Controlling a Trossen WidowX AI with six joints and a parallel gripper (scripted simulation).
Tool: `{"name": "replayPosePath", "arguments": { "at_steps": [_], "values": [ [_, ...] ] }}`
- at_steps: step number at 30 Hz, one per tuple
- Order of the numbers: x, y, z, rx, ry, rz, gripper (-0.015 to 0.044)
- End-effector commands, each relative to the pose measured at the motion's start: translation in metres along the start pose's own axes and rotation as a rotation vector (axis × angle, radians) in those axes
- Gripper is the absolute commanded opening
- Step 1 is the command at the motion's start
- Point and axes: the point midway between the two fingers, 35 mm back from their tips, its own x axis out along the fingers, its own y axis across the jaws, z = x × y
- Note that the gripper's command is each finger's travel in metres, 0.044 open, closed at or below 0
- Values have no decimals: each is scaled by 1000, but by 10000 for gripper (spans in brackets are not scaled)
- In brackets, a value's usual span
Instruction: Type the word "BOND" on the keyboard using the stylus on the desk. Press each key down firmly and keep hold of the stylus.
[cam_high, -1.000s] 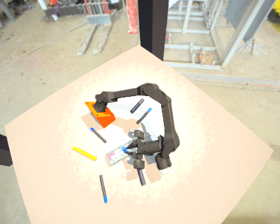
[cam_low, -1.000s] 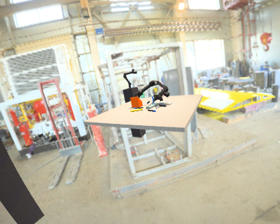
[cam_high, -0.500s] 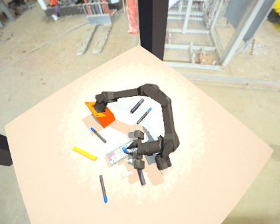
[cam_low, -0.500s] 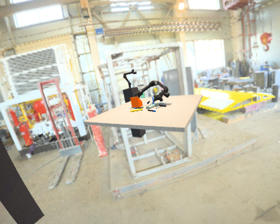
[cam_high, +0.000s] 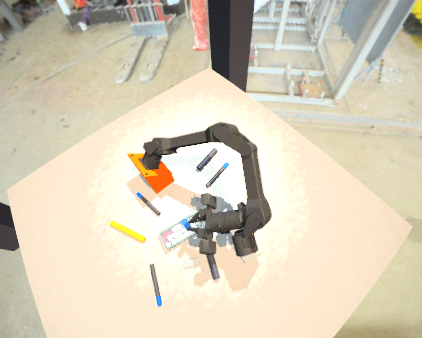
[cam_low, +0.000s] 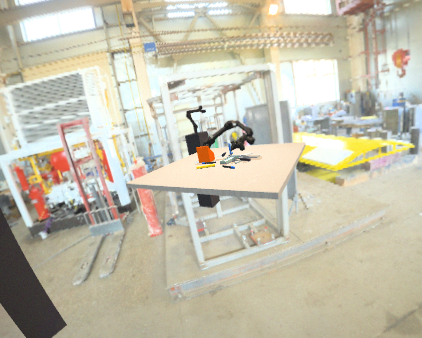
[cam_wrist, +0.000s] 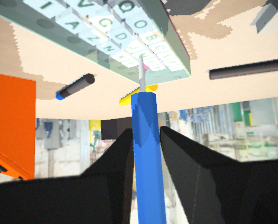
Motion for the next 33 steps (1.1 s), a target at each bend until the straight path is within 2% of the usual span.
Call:
{"name": "replayPosePath", "arguments": {
  "at_steps": [1,6,9,12,26,33],
  "values": [
    [-7,0,-10,-1,-3,-9,81],
    [-5,-2,-11,12,-9,-4,85],
    [-5,-2,-11,12,-9,-4,65],
    [-3,0,-12,11,-8,-4,0],
    [19,24,-27,0,-3,-9,0],
    [29,25,-10,-1,-3,-9,0]
  ]
}}
